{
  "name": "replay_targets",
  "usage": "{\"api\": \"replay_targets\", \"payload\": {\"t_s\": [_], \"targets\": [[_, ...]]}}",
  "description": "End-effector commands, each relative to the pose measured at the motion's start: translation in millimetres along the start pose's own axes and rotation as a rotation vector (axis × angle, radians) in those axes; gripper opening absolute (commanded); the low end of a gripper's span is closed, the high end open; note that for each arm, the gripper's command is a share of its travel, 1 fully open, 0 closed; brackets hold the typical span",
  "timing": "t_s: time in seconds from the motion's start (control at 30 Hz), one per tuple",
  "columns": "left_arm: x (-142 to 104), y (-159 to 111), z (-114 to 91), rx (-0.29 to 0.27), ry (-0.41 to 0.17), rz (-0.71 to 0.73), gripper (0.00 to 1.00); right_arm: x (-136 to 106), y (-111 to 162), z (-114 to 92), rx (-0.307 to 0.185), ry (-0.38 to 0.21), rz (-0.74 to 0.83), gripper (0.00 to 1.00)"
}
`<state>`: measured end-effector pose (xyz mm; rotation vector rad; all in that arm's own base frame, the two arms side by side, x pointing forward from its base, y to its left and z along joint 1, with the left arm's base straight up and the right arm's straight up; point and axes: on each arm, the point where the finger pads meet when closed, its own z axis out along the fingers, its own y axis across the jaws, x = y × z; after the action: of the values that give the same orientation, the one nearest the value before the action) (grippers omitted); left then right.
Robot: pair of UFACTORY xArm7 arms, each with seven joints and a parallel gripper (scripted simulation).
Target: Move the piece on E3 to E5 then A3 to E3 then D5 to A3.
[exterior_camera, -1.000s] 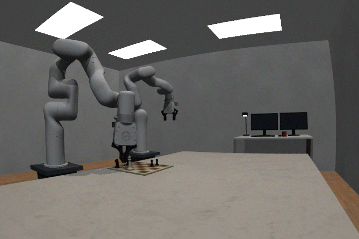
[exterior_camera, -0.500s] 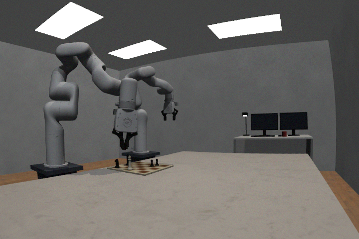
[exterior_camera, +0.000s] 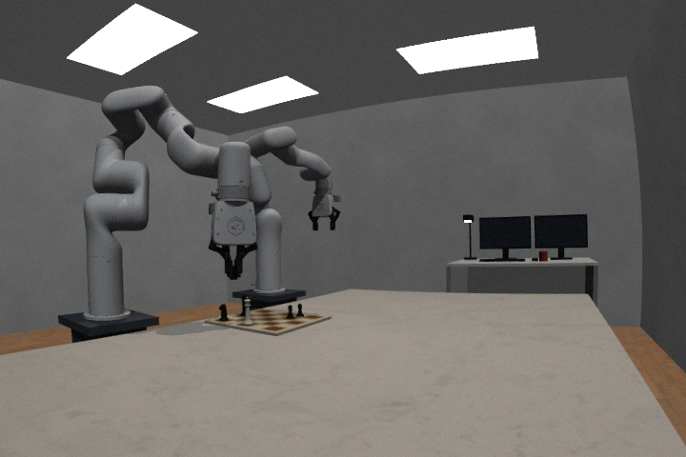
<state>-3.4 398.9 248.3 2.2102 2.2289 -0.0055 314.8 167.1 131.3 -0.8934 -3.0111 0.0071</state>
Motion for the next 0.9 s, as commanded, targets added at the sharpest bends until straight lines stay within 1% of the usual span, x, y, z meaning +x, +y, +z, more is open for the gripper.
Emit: {"api": "replay_targets", "payload": {"t_s": [0.0, 0.07, 0.27, 0.37, 0.43, 0.5, 0.6, 0.67, 0.87], "targets": [[1.1, 0.1, -1.6, -0.001, 0.004, 0.0, 1.0, -12.8, 20.0, -1.8, 0.014, -0.02, 0.038, 0.0], [1.1, 0.1, -1.6, -0.001, 0.004, 0.0, 1.0, -23.4, 40.2, -1.0, 0.026, -0.029, 0.075, 0.0], [1.1, 0.1, -1.6, -0.001, 0.004, 0.0, 1.0, -36.3, 70.1, 0.7, 0.029, -0.028, 0.124, 0.0], [1.1, 0.1, -1.6, -0.001, 0.004, 0.0, 1.0, -42.3, 85.8, 1.0, 0.024, -0.023, 0.149, 0.0], [1.1, 0.1, -1.6, -0.001, 0.004, 0.0, 1.0, -42.3, 85.8, 1.0, 0.024, -0.023, 0.149, 0.0], [1.1, 0.1, -1.6, -0.001, 0.004, 0.0, 1.0, -49.2, 105.5, 0.2, 0.011, -0.013, 0.18, 0.0], [1.1, 0.1, -1.6, -0.001, 0.004, 0.0, 1.0, -53.6, 118.3, -1.4, 0.0, -0.004, 0.201, 0.0], [1.1, 0.1, -1.6, -0.001, 0.004, 0.0, 1.0, -55.7, 124.1, -2.4, -0.006, 0.0, 0.21, 0.0], [1.1, 0.1, -1.6, -0.001, 0.004, 0.0, 1.0, -55.9, 124.9, -2.6, -0.007, 0.001, 0.211, 0.0]]}}
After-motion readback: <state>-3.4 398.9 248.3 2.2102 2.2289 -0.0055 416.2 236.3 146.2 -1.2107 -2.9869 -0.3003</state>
